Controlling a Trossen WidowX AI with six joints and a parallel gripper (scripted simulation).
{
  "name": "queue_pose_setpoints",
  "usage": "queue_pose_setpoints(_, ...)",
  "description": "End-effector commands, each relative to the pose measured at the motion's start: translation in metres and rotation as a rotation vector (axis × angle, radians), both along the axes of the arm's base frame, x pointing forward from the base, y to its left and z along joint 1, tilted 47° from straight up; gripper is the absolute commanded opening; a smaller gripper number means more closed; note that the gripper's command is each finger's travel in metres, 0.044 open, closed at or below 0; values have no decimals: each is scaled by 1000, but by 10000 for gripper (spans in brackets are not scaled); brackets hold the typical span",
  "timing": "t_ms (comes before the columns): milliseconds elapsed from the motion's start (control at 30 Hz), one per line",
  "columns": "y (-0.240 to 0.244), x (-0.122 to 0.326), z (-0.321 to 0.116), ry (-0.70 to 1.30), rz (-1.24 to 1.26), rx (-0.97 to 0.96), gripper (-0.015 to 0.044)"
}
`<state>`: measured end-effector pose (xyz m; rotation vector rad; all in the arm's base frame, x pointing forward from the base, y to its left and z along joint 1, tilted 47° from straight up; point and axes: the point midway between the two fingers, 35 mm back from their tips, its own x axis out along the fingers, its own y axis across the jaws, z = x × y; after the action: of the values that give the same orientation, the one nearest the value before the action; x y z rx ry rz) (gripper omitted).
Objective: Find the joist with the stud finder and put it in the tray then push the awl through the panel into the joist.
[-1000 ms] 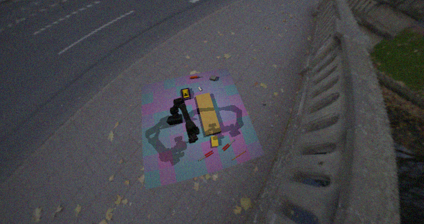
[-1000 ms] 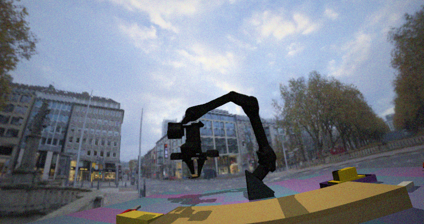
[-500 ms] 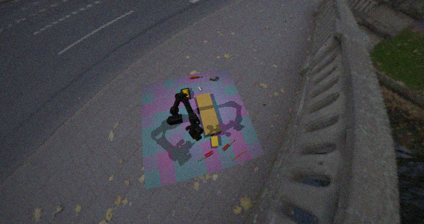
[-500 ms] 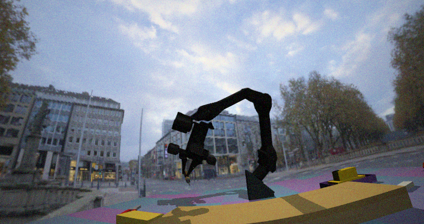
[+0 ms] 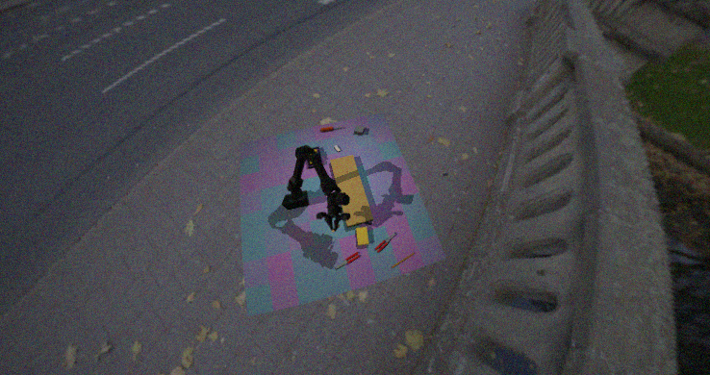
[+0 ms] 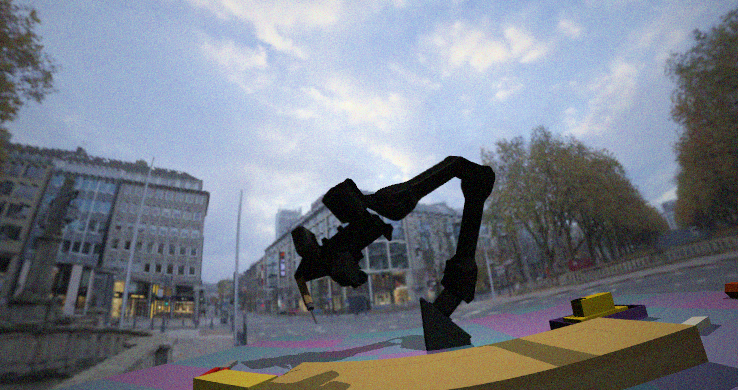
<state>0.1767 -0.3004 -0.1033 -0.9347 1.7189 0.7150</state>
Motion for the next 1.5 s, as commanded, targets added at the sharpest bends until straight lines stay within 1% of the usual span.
queue_pose_setpoints(0,-6,11,15,17,114,-113,0)
queue_pose_setpoints(233,-11,32,50,60,315,-342,0)
queue_pose_setpoints(267,-9,27,36,40,254,-261,0)
queue_pose_setpoints(600,18,75,62,46,290,-268,0)
queue_pose_setpoints(1033,73,130,108,73,335,-287,0)
queue_pose_setpoints(1467,137,164,166,96,377,-349,0)
